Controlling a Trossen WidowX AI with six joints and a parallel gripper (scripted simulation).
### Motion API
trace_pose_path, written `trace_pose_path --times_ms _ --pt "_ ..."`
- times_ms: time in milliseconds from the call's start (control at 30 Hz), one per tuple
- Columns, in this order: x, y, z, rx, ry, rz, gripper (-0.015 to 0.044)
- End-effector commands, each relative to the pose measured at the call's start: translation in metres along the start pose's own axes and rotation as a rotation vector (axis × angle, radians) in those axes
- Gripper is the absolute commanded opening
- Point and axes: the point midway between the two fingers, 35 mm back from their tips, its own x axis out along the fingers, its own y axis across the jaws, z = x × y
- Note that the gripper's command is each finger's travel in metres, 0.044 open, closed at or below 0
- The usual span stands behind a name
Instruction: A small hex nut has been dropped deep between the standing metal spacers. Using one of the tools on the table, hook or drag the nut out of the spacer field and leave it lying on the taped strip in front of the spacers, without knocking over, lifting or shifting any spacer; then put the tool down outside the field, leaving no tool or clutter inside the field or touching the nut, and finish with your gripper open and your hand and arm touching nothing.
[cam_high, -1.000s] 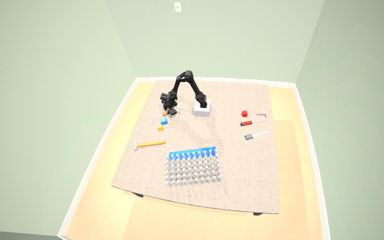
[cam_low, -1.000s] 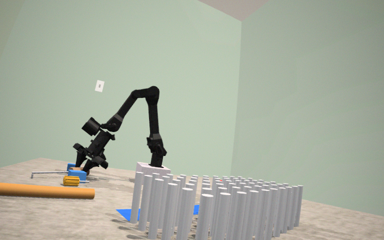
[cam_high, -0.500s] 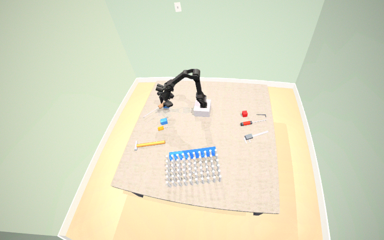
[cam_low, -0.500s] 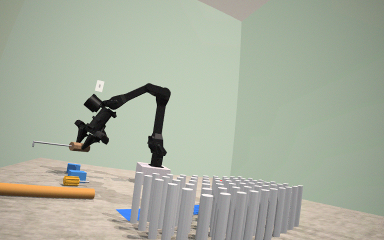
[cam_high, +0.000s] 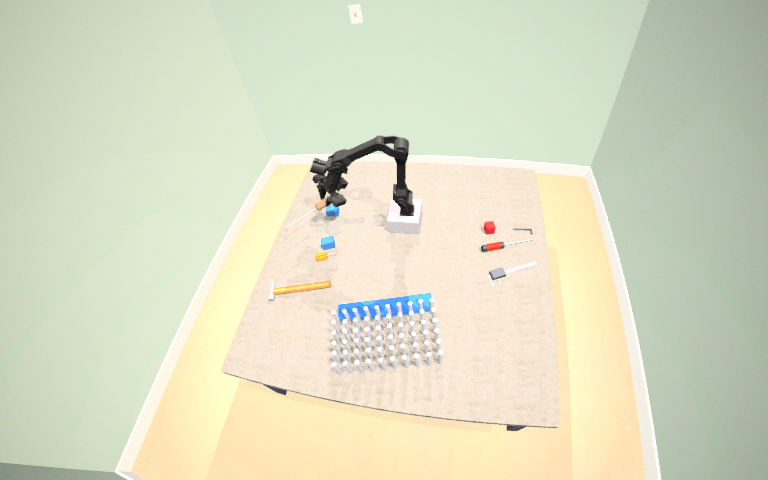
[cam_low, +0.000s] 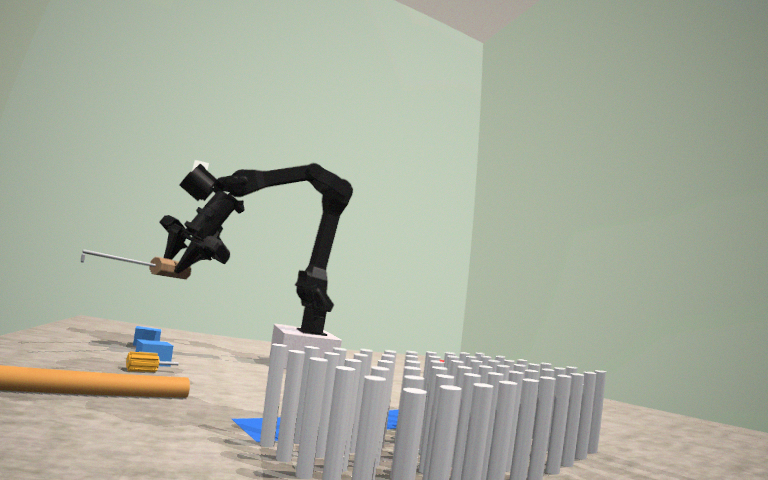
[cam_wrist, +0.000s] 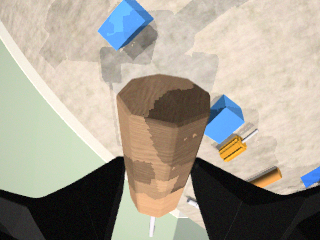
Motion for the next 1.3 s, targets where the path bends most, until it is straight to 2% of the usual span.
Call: trace_pose_path --times_ms 0,600,1267 --pt "-0.004 -0.016 -0.011 -0.061 0.015 -0.014 0.0" --pt "-0.022 -0.111 -0.047 -0.31 0.087 -0.116 0.0" --pt "-0.056 -0.21 -0.053 -0.555 0.176 -0.235 0.0"
